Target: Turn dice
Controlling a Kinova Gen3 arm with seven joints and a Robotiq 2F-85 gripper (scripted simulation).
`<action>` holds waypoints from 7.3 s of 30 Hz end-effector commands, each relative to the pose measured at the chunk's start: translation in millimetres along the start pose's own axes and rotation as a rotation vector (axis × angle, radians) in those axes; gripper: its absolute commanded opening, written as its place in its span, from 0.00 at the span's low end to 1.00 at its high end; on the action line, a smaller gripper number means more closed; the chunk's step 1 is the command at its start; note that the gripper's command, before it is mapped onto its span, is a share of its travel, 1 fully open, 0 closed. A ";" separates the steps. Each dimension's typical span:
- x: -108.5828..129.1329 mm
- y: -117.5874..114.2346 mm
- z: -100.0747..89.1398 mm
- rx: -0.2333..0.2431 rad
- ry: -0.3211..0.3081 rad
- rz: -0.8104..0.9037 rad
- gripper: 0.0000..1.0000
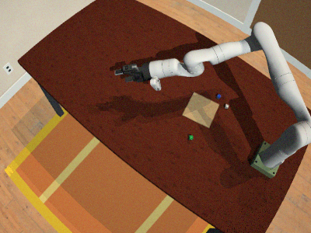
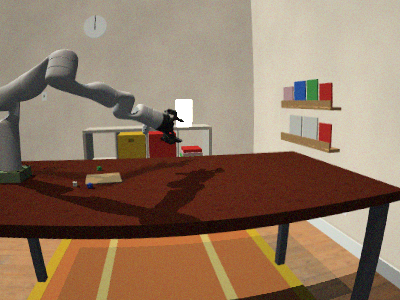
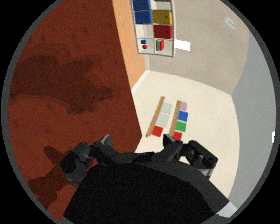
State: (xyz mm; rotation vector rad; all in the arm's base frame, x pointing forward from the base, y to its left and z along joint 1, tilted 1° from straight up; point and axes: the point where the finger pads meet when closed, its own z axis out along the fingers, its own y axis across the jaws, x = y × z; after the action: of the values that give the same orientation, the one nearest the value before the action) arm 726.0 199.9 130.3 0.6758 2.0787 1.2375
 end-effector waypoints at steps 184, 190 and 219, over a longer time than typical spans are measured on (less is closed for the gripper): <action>29.2 -152.1 -173.1 0.576 0.492 -0.588 1.00; 25.6 -156.9 -186.8 0.607 0.509 -0.600 1.00; 14.8 -167.8 -227.4 0.692 0.554 -0.626 1.00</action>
State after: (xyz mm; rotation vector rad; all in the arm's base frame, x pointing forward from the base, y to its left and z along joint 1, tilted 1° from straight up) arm 530.6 5.7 57.8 -0.1054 2.8975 0.3451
